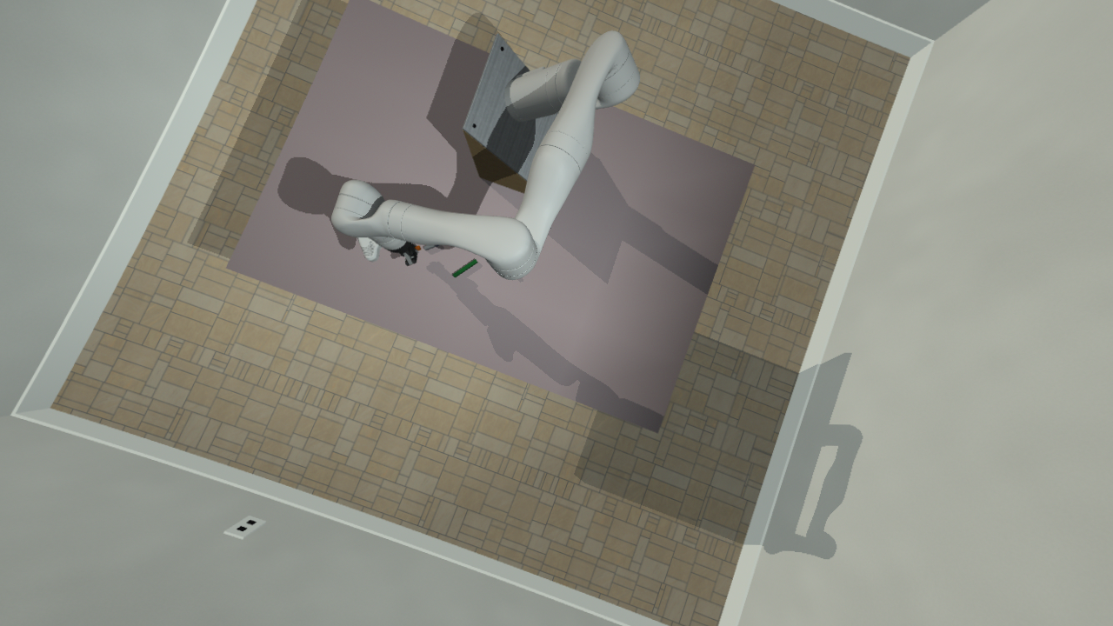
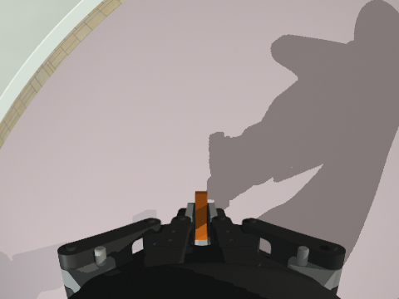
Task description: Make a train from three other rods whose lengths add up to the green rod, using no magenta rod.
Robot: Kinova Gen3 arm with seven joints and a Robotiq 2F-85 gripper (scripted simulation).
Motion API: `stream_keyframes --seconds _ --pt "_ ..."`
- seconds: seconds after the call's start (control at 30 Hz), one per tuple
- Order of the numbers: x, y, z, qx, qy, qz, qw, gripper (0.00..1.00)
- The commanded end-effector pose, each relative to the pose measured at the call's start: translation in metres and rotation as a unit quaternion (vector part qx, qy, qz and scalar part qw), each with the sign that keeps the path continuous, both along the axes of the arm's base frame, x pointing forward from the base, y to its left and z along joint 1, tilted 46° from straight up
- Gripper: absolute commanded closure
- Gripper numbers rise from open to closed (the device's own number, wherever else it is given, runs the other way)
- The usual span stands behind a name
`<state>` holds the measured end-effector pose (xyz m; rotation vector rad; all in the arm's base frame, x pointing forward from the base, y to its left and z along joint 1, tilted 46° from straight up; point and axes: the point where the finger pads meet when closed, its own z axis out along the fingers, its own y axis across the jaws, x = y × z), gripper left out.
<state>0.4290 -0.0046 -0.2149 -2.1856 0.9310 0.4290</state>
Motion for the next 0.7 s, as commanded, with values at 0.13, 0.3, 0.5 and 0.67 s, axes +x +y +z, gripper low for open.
stream_keyframes --seconds 0.13,0.3,0.5,0.67 --pt "-0.0033 0.011 -0.0113 0.0 0.003 0.003 1.0 0.95" --pt "-0.0033 0.0117 -0.012 0.0 0.003 0.003 1.0 0.95" --pt "-0.0033 0.0117 -0.012 0.0 0.003 0.003 1.0 0.95" --pt "-0.0033 0.0117 -0.012 0.0 0.003 0.003 1.0 0.95"
